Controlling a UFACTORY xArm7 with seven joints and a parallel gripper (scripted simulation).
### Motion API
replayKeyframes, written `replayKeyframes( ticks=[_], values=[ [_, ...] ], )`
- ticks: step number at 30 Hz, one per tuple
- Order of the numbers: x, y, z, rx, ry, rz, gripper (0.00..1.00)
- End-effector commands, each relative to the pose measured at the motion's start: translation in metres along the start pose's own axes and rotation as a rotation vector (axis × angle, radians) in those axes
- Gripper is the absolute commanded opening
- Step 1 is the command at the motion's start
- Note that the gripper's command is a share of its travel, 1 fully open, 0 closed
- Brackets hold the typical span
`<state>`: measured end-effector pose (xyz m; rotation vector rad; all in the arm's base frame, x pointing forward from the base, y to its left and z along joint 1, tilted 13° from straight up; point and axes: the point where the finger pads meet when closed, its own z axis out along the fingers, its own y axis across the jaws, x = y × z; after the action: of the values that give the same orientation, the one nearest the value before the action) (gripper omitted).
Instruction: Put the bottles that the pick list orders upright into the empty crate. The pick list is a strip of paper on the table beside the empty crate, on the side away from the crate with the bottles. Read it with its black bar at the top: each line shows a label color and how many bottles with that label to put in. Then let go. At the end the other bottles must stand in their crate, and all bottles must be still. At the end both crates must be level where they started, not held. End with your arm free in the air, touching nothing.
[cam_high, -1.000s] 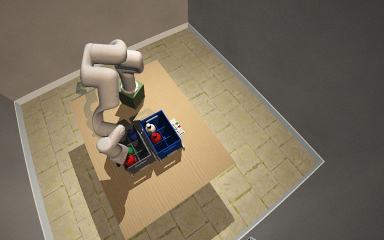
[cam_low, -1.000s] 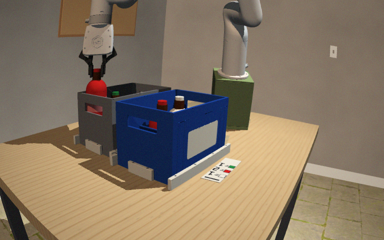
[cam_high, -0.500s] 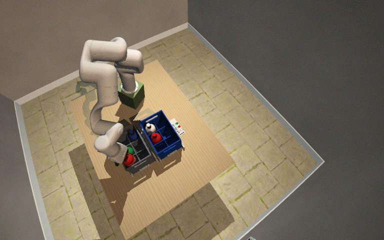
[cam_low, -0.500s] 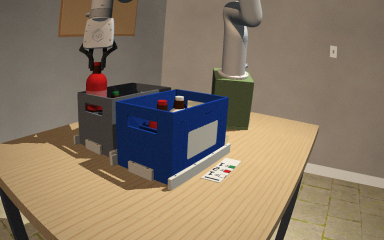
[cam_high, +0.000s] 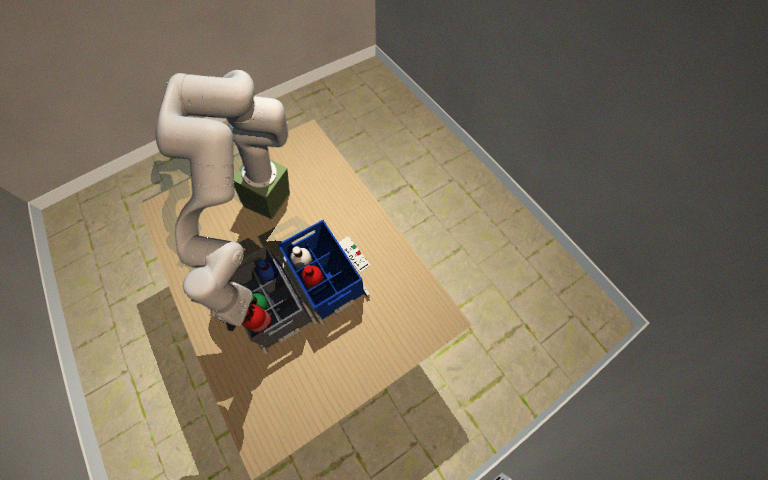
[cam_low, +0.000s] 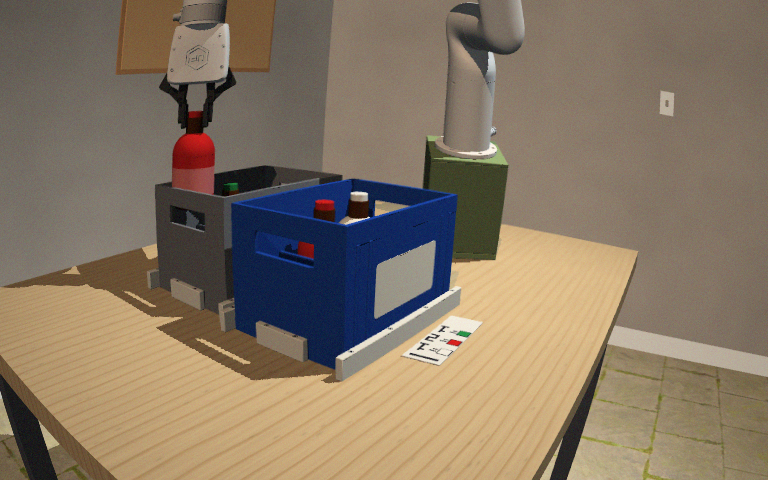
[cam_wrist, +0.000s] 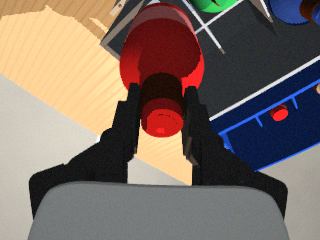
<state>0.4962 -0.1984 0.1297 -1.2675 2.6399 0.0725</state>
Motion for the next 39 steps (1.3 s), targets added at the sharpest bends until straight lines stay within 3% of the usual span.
replayKeyframes(
  ticks=[1, 26, 39],
  values=[
    [0.0, -0.002, -0.009, 0.007, -0.001, 0.0, 0.0],
    [0.0, -0.002, -0.047, 0.007, -0.001, 0.0, 0.0],
    [0.0, -0.002, -0.053, 0.007, -0.001, 0.0, 0.0]
  ],
)
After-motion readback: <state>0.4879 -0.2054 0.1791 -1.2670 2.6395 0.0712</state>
